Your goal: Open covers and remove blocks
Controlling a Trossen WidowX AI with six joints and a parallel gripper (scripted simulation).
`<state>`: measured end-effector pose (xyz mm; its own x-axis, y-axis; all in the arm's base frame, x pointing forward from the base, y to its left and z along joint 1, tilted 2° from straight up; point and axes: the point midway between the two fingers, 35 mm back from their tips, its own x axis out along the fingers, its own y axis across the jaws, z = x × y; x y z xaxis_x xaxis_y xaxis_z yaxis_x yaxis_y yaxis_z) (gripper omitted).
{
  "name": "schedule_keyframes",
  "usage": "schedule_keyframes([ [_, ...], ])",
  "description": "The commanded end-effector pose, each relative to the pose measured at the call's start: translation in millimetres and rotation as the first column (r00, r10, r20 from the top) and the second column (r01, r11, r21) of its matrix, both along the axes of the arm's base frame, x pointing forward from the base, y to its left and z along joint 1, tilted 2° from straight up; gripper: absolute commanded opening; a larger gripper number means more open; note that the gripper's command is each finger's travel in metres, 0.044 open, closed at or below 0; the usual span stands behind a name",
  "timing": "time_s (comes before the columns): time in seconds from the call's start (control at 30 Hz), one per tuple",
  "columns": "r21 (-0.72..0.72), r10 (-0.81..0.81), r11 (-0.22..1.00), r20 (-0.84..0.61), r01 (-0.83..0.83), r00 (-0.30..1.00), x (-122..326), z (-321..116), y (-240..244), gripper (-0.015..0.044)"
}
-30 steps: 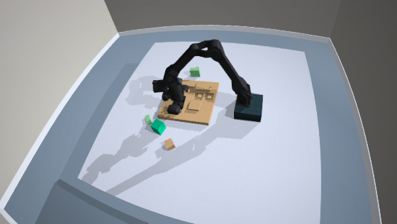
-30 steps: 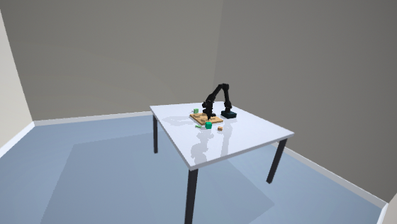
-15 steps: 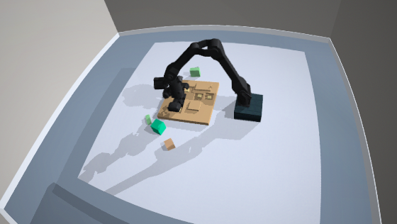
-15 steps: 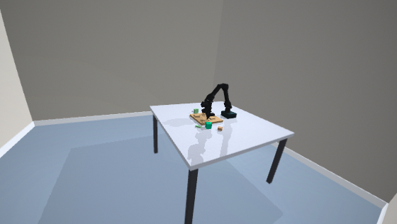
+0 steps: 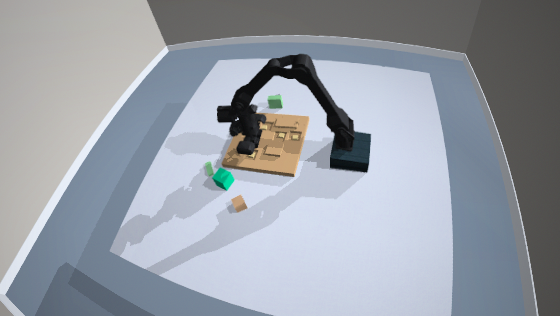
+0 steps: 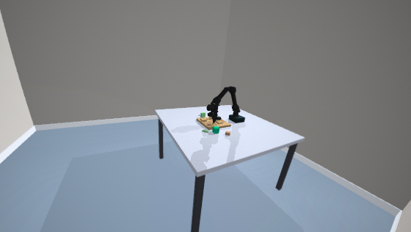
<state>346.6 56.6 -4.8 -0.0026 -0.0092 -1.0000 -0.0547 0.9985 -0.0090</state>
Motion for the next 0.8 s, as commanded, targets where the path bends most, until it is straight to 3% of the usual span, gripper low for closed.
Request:
schedule_keyframes([
  [0.0, -0.004, 0.002, 1.000, 0.001, -0.002, 1.000, 3.6, 0.4, -6.2, 0.0000],
  [0.77, -0.006, 0.002, 1.000, 0.002, -0.002, 1.000, 20.8, 0.9, -24.9, 0.0000],
])
